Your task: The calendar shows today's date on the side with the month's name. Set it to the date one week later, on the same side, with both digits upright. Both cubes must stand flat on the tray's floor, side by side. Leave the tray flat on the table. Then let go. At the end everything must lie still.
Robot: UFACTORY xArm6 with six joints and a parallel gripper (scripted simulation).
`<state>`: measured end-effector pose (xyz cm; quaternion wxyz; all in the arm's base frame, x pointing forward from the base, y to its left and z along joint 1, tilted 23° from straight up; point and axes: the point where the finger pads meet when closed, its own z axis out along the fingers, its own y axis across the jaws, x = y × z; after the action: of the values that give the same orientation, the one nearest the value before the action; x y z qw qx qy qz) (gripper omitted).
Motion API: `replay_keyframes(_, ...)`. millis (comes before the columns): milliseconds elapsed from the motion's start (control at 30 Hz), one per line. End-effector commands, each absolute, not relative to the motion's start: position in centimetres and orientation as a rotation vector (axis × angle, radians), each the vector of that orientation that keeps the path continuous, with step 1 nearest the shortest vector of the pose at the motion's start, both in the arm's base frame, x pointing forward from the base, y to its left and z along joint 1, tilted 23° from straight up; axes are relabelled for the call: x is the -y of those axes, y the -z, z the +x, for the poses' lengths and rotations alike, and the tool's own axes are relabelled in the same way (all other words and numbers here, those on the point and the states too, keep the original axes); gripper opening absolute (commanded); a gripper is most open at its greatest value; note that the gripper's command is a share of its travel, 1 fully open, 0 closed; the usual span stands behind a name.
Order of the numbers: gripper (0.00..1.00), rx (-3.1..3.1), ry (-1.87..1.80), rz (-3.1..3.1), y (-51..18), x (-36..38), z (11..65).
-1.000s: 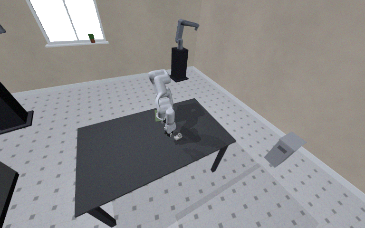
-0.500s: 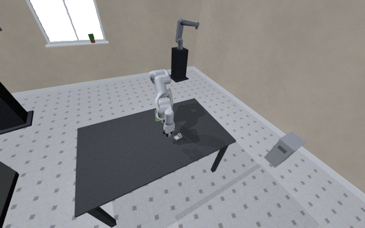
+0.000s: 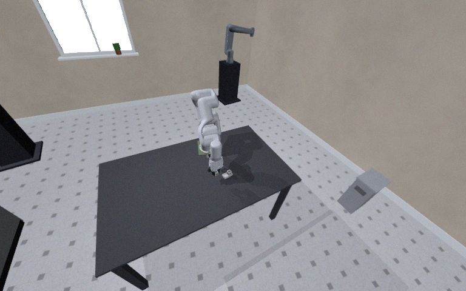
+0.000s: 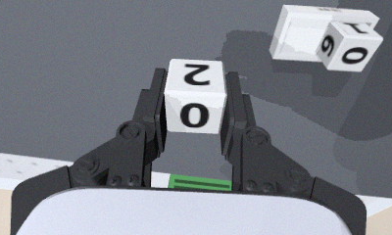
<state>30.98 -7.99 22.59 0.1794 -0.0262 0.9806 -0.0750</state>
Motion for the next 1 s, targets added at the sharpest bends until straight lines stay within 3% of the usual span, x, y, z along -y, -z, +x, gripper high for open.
replay_keyframes(0, 0.29, -2.769, 0.213, -0.074, -20.9, 8.3, 31.8)
replay_keyframes(533, 0.29, -2.769, 0.213, -0.074, -15.5, 9.0, 33.9)
replay_keyframes(967, 0.29, -2.769, 0.213, -0.074, -14.9, 9.1, 34.2)
